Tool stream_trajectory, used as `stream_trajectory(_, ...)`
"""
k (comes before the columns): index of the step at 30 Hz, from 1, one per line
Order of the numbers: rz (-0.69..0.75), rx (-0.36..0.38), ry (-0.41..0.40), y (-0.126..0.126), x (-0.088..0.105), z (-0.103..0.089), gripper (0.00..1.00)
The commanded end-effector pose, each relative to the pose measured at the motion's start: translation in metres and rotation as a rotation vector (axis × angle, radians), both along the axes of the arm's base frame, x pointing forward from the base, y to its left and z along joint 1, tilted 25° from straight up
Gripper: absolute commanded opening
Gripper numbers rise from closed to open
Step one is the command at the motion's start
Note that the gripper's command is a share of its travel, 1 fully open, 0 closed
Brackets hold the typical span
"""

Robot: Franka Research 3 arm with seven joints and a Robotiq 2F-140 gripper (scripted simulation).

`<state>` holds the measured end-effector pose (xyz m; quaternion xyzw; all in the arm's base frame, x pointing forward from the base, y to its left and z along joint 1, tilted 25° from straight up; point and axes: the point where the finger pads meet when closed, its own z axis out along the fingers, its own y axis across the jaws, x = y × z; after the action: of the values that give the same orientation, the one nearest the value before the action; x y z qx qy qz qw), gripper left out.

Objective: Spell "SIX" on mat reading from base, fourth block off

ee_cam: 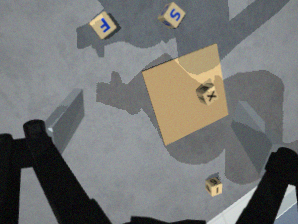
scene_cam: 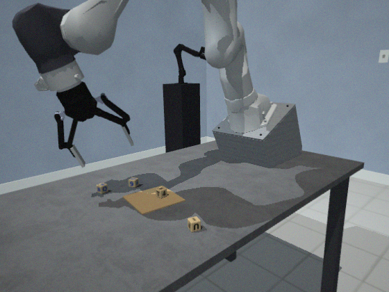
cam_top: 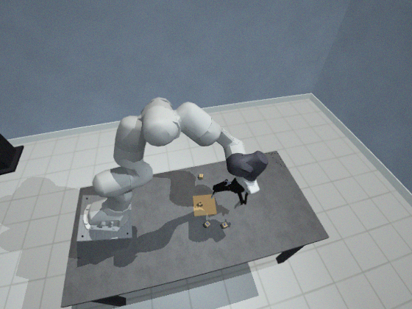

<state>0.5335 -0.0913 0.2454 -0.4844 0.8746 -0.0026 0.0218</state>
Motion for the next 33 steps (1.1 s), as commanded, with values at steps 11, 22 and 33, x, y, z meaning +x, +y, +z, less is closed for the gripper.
stream_trajectory(11,-0.266,0.012,-0.02,-0.01,-0.005,-0.02,1.0)
stream_trajectory(22,-0.468,0.024,-0.025,-0.021,-0.017,-0.043,1.0)
stream_trajectory(33,-0.641,0.034,-0.029,-0.029,-0.029,-0.063,1.0)
